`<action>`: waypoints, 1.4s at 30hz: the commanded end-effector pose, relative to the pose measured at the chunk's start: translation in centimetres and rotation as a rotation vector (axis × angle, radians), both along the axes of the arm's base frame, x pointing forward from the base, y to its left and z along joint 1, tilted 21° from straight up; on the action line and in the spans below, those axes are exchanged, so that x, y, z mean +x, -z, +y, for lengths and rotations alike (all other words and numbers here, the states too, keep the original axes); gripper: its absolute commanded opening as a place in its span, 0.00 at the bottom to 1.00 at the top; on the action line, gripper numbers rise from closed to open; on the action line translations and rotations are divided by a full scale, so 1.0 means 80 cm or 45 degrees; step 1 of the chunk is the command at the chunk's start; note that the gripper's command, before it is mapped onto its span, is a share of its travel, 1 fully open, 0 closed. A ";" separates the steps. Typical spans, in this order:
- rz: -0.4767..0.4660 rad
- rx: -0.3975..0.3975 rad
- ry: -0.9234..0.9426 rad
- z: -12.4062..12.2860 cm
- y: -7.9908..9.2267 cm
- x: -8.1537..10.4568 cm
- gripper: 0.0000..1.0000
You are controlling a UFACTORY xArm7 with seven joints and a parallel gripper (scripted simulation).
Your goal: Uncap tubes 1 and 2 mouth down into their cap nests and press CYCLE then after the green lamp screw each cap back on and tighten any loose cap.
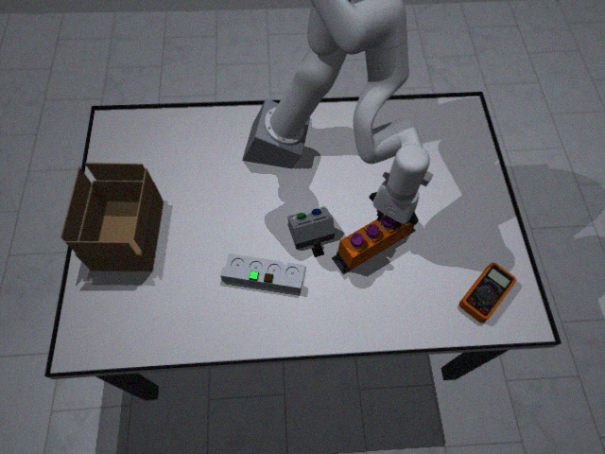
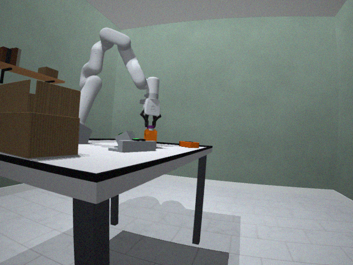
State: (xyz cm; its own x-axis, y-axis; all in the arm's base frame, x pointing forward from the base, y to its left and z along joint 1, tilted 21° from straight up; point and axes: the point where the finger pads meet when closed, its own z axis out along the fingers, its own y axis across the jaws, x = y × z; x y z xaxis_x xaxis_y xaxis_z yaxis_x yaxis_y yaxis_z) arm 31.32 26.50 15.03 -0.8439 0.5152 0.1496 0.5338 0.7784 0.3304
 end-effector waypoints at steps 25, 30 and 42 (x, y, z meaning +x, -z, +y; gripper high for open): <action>-0.002 0.004 0.008 0.002 0.003 0.002 0.00; 0.075 0.015 0.206 0.002 0.003 0.002 0.00; 0.227 0.039 0.601 0.003 0.004 0.002 0.00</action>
State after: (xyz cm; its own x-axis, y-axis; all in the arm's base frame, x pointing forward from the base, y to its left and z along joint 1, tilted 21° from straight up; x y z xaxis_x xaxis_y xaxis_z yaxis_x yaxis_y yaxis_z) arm 31.41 26.65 14.65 -0.5669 0.7739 0.2824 0.8225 0.5123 0.2471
